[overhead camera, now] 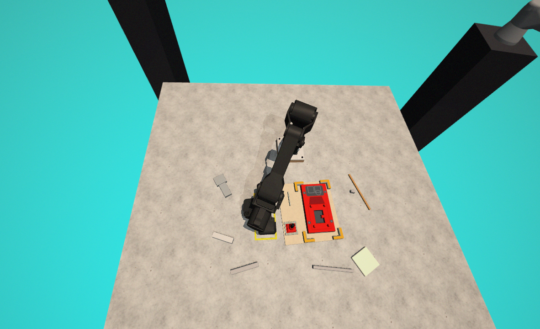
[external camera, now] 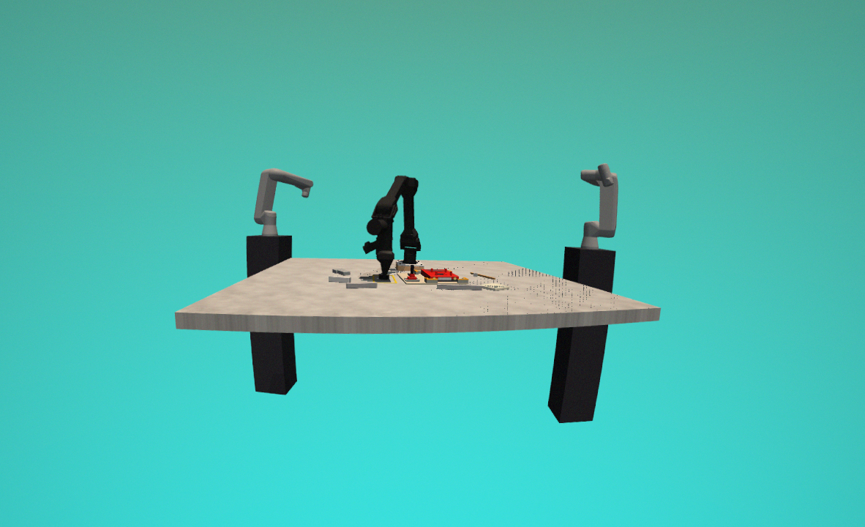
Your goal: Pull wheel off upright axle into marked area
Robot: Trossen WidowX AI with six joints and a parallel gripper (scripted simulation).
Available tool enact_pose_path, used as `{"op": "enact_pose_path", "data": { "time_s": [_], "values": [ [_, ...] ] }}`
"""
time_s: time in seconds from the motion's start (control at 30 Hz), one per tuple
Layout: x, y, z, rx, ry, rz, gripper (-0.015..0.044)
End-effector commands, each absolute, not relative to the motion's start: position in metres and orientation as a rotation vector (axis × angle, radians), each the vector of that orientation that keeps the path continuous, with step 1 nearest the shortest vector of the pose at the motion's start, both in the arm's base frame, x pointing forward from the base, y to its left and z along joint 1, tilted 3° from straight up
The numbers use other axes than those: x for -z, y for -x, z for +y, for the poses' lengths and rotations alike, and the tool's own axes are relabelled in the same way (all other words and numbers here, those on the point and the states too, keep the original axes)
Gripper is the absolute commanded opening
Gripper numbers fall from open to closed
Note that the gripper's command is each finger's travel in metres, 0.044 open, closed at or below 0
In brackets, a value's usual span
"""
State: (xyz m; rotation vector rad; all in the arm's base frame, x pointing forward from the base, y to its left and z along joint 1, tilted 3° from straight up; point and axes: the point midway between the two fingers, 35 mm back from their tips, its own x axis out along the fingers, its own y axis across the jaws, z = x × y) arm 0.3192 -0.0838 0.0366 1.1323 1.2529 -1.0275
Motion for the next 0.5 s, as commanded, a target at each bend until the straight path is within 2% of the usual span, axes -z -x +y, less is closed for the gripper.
{"op": "enact_pose_path", "data": {
  "time_s": [0.0,0.27,0.43,0.47],
  "values": [
    [-0.053,-0.320,-0.085,1.023,-1.135,1.245,0.0300],
    [-0.095,-0.316,-0.086,1.019,-1.139,1.240,0.0300],
    [-0.104,-0.293,-0.081,1.021,-1.138,1.234,0.0431],
    [-0.109,-0.285,-0.080,1.021,-1.138,1.236,0.0440]
  ]
}}
